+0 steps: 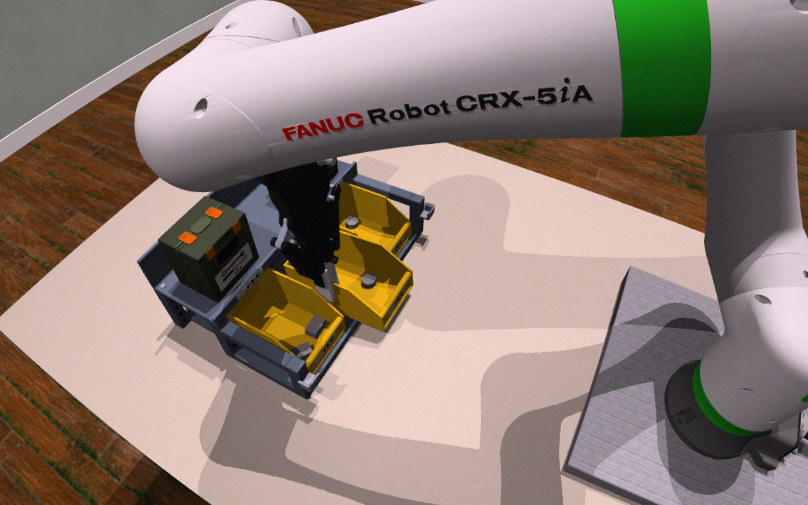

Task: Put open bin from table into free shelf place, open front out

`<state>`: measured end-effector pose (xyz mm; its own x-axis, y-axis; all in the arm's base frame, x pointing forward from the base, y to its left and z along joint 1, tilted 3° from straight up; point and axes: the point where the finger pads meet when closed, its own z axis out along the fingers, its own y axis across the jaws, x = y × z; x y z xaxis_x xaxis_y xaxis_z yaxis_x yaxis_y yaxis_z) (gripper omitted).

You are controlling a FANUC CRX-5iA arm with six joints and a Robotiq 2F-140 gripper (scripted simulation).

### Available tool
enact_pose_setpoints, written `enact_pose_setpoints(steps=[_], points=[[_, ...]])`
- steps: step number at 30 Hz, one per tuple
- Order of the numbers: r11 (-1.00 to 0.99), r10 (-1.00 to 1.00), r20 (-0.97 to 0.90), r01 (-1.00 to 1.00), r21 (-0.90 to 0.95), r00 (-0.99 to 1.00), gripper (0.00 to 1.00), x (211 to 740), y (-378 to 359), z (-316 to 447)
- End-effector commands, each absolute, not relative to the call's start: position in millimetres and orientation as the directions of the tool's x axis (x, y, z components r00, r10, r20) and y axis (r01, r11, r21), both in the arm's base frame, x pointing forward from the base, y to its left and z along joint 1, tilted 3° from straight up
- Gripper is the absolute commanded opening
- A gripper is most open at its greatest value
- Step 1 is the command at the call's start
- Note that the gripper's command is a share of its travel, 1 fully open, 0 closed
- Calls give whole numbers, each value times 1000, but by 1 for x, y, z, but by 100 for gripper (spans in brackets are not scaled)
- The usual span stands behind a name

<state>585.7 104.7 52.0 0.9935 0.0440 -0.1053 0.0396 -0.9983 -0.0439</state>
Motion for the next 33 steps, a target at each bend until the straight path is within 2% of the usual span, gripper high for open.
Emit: enact_pose_setpoints(steps=[1,33], points=[[-998,44,-105,40,-44,994,6,586,105,53],[-998,44,-105,40,-44,994,6,586,103,82]])
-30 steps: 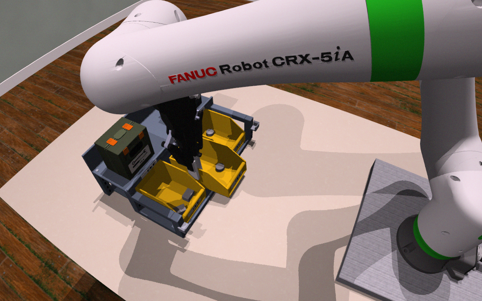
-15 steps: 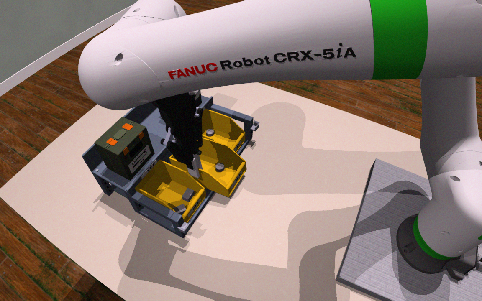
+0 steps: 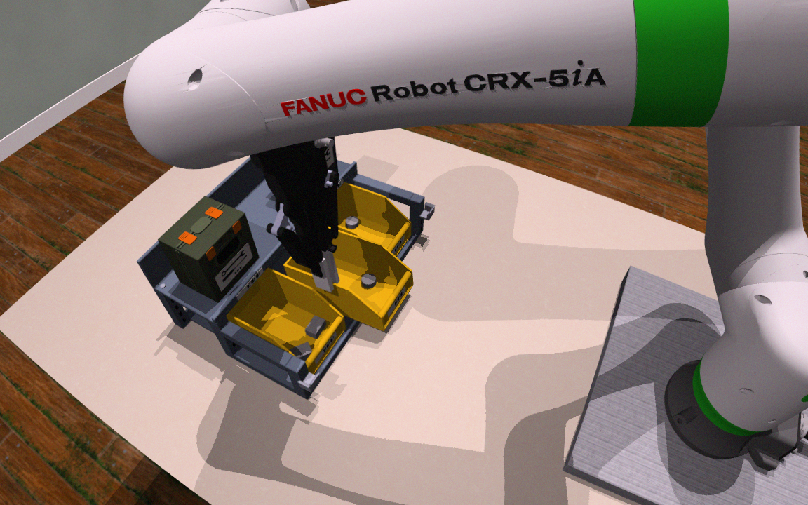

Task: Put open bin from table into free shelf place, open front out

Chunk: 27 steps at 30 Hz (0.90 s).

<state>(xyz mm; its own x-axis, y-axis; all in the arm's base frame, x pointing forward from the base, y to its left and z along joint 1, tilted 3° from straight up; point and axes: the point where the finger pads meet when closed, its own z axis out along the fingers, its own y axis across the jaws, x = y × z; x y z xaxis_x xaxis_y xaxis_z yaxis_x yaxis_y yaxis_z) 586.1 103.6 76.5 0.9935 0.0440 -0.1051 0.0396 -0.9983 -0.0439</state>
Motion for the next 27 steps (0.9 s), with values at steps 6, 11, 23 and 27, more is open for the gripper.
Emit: enact_pose_setpoints(steps=[6,11,23,27], points=[[-998,44,-105,40,-44,994,6,587,103,90],[-998,44,-105,40,-44,994,6,587,103,99],[-998,44,-105,40,-44,994,6,587,102,117],[-998,44,-105,40,-44,994,6,587,102,124]])
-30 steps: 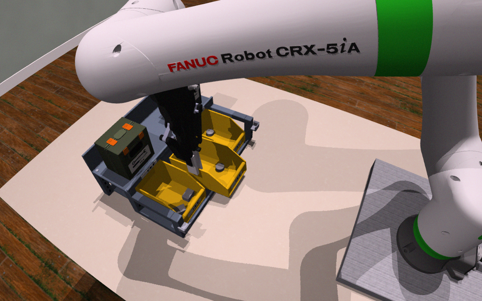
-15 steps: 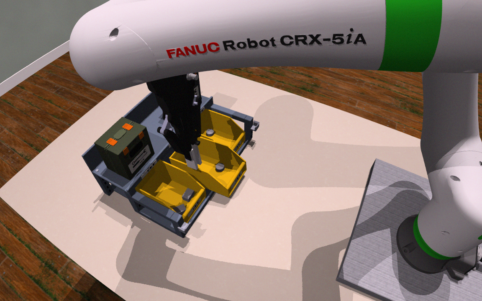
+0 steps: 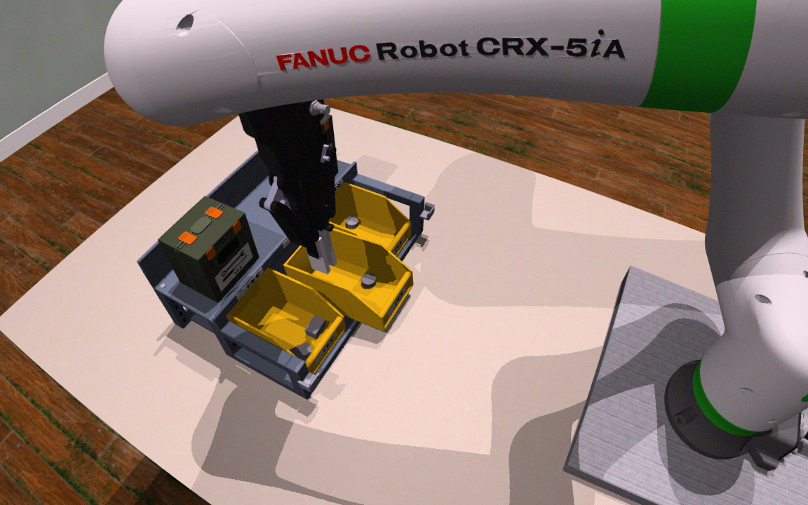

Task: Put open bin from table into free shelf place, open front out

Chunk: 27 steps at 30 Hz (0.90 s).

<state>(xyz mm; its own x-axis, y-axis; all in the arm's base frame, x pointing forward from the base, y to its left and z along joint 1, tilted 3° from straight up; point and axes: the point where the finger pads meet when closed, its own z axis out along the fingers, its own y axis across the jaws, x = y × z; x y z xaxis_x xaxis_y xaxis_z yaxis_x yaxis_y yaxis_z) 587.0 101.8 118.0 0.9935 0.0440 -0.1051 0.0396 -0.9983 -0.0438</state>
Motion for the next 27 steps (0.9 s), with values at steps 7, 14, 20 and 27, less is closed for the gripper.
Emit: enact_pose_setpoints(steps=[7,14,20,27], points=[[-998,44,-105,40,-44,994,6,587,101,135],[-998,44,-105,40,-44,994,6,588,101,141],[-998,44,-105,40,-44,994,6,588,101,146],[-998,44,-105,40,-44,994,6,588,100,149]])
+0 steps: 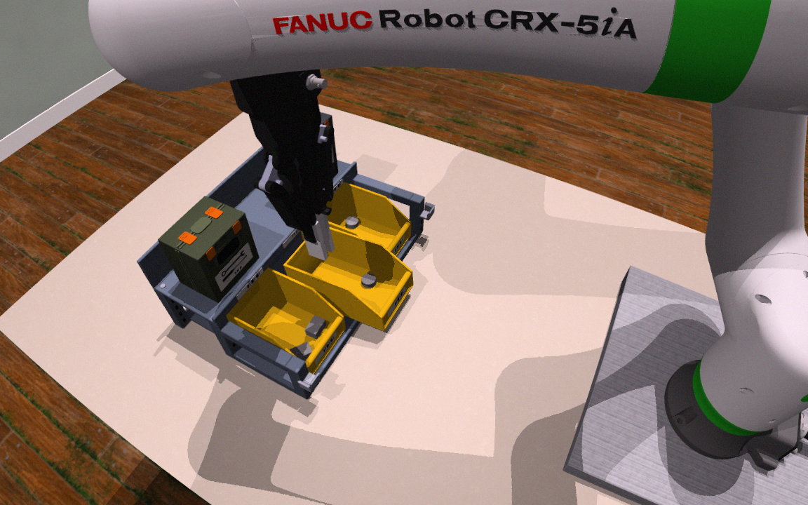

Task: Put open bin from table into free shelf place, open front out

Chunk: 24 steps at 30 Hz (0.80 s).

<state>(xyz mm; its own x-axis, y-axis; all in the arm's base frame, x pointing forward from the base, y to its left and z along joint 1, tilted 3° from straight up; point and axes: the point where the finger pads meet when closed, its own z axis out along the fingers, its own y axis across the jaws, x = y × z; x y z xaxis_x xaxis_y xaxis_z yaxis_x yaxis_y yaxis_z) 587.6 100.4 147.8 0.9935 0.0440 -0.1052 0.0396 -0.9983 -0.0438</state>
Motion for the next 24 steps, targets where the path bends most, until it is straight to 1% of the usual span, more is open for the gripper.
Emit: enact_pose_setpoints(steps=[1,18,19,24], points=[[-998,44,-105,40,-44,994,6,588,100,149],[-998,44,-105,40,-44,994,6,588,100,152],[-998,44,-105,40,-44,994,0,588,100,152],[-998,44,-105,40,-44,994,0,588,100,152]])
